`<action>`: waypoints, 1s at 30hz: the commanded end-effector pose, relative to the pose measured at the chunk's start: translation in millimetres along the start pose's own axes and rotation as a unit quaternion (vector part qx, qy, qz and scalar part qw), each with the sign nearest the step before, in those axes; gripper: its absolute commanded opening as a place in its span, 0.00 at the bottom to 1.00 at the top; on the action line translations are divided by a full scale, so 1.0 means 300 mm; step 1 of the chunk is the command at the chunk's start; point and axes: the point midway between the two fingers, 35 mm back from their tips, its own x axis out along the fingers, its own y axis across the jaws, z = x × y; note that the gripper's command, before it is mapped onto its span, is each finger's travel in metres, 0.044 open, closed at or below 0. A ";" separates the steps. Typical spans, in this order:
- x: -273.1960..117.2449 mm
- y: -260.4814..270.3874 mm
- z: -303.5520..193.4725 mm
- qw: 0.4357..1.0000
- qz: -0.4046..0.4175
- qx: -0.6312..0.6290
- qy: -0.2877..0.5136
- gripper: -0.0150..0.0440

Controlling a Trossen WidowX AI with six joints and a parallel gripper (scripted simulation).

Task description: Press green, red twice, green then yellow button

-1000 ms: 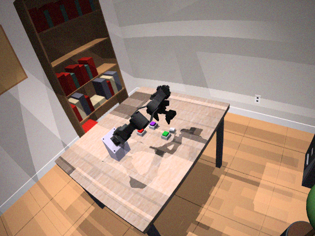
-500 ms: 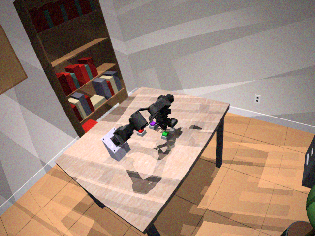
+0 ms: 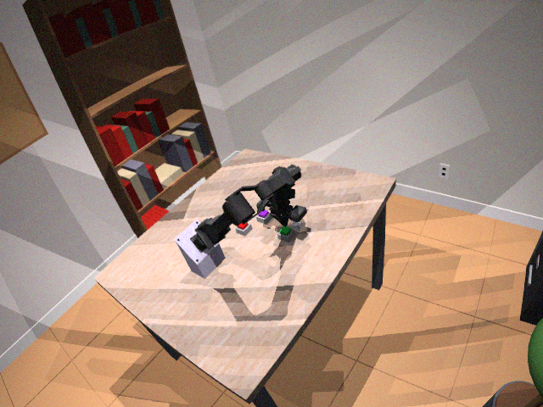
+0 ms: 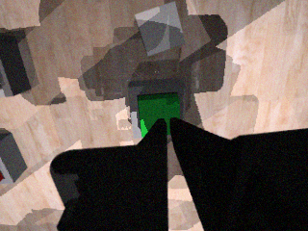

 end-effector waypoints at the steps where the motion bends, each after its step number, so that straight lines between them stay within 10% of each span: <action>1: 0.027 0.010 -0.008 1.000 0.004 -0.004 0.004 0.29; 30: 0.087 0.008 -0.011 1.000 0.003 -0.005 0.004 0.29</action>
